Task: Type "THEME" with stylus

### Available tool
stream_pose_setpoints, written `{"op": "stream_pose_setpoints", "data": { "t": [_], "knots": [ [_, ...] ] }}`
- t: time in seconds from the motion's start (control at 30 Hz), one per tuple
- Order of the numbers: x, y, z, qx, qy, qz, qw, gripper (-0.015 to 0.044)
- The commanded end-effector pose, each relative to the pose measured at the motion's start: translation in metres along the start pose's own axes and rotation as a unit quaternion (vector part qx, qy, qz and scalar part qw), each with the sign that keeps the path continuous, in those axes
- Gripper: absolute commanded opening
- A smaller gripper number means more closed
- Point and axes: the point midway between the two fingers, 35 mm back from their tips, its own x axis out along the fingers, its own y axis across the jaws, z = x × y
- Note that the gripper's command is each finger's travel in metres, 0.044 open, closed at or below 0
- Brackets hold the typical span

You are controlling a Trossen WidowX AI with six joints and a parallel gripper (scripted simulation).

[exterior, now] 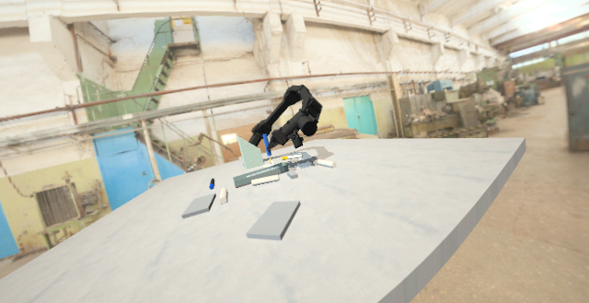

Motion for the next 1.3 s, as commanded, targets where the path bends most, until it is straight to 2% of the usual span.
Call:
{"op": "stream_pose_setpoints", "data": {
  "t": [0.0, 0.2, 0.3, 0.33, 1.27],
  "knots": [
    [0.008, 0.003, 0.012, -0.002, 0.0, 0.004, 1.0, 0.0],
    [0.008, 0.003, 0.012, -0.002, 0.0, 0.004, 1.0, 0.0],
    [0.009, 0.003, 0.013, -0.002, 0.0, 0.004, 1.0, 0.0079],
    [0.009, 0.003, 0.014, -0.002, 0.0, 0.004, 1.0, 0.0081],
    [0.014, 0.003, 0.022, -0.002, 0.0, 0.004, 1.0, 0.0081]
  ]
}}
